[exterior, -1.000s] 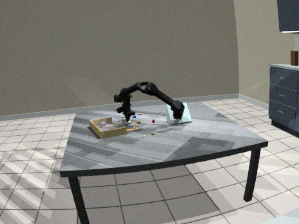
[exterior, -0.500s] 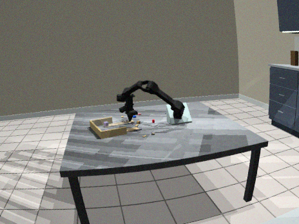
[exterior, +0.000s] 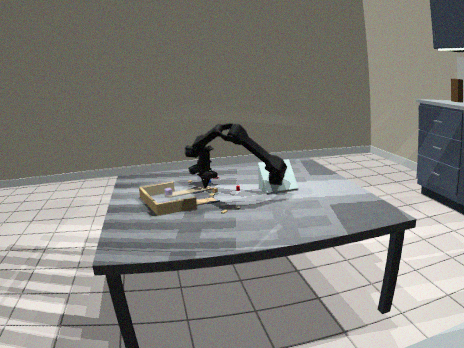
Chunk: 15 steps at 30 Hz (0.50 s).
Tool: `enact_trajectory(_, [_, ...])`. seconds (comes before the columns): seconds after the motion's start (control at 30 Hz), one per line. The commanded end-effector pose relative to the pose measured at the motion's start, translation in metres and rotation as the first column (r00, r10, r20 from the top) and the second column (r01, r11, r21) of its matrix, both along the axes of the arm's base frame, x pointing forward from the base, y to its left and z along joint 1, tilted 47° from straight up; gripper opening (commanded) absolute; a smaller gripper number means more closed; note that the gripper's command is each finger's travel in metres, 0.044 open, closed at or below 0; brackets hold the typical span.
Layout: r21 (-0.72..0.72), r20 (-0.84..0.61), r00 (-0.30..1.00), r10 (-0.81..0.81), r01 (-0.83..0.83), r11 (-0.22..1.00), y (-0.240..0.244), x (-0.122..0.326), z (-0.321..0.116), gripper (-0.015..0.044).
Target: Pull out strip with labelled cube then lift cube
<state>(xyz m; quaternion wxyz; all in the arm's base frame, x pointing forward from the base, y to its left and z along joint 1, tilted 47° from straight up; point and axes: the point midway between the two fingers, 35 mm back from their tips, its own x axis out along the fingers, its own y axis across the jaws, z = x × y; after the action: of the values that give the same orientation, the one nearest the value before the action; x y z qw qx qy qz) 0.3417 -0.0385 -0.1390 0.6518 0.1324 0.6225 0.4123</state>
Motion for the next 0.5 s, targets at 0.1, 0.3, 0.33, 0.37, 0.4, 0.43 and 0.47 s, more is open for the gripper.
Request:
enact_trajectory(0.1, [0.000,-0.023,1.000,0.016,-0.016,1.000,0.000,-0.019,-0.006,0.0000])
enact_trajectory(0.3, [-0.001,-0.024,1.000,0.016,-0.016,1.000,-0.003,-0.028,-0.008,0.0000])
enact_trajectory(0.33, [-0.001,-0.024,1.000,0.016,-0.016,1.000,-0.004,-0.029,-0.008,0.0000])
enact_trajectory(0.37, [-0.001,-0.024,1.000,0.016,-0.016,1.000,-0.004,-0.031,-0.009,0.0000])
enact_trajectory(0.4, [-0.001,-0.024,1.000,0.016,-0.016,1.000,-0.005,-0.032,-0.009,0.0000])
enact_trajectory(0.43, [-0.001,-0.024,1.000,0.016,-0.016,1.000,-0.006,-0.033,-0.009,0.0000])
enact_trajectory(0.47, [-0.001,-0.024,1.000,0.016,-0.016,1.000,-0.006,-0.035,-0.009,0.0000])
